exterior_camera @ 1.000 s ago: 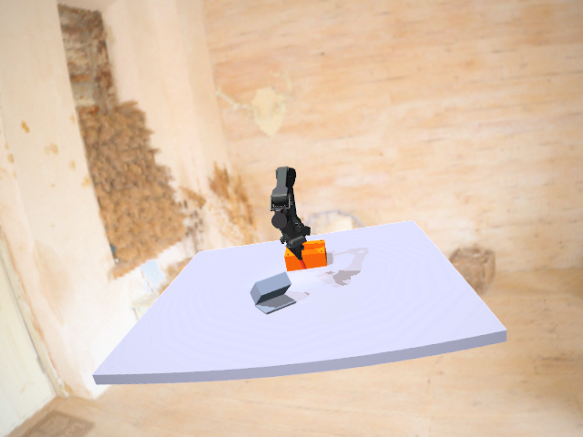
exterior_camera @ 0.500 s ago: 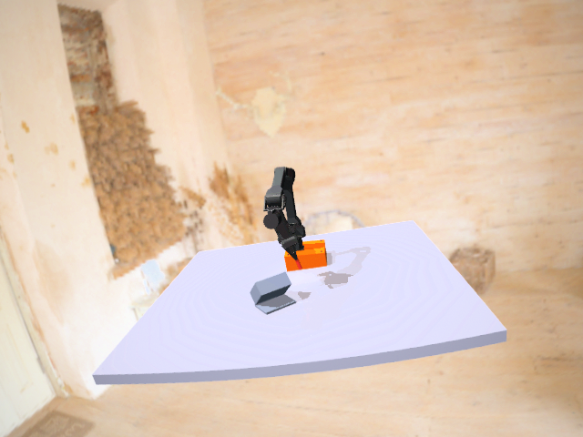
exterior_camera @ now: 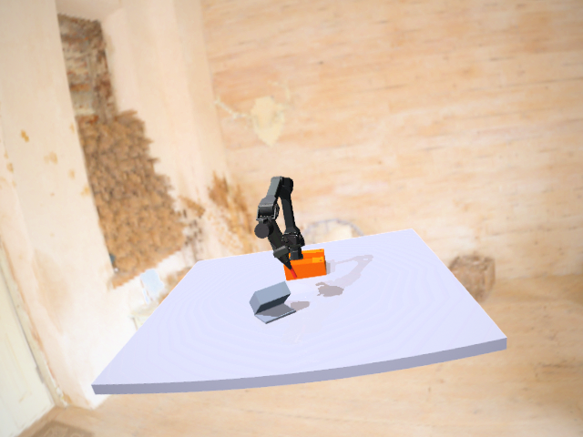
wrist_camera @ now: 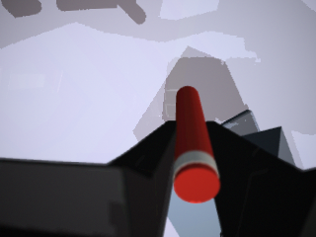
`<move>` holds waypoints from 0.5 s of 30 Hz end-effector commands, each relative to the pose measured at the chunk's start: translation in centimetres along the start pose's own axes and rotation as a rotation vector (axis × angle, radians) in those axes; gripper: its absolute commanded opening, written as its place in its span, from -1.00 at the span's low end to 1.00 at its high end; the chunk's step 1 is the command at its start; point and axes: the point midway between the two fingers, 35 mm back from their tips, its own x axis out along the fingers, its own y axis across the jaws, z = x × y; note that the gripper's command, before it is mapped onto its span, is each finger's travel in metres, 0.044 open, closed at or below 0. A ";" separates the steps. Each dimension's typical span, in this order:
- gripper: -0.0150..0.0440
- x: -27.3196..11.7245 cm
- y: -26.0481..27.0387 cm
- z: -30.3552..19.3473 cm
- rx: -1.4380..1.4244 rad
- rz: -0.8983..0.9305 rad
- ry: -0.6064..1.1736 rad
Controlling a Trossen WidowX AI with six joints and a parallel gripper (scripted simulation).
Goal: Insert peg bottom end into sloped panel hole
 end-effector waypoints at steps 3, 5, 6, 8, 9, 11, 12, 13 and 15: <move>-0.49 -0.4 -0.1 -0.6 0.046 -0.020 -0.011; -0.49 -0.5 -0.1 -0.9 0.061 -0.026 -0.014; -0.49 -0.5 -0.1 -1.0 0.068 -0.029 -0.015; -0.49 -0.7 -0.1 -1.2 0.083 -0.035 -0.018; -0.49 -0.7 -0.1 -1.3 0.091 -0.038 -0.020; -0.49 -0.8 -0.1 -1.6 0.106 -0.044 -0.023; -0.49 -0.9 -0.1 -1.7 0.113 -0.047 -0.024; -0.49 -1.0 -0.1 -1.8 0.120 -0.050 -0.026; -0.49 -1.1 -0.1 -2.0 0.135 -0.056 -0.029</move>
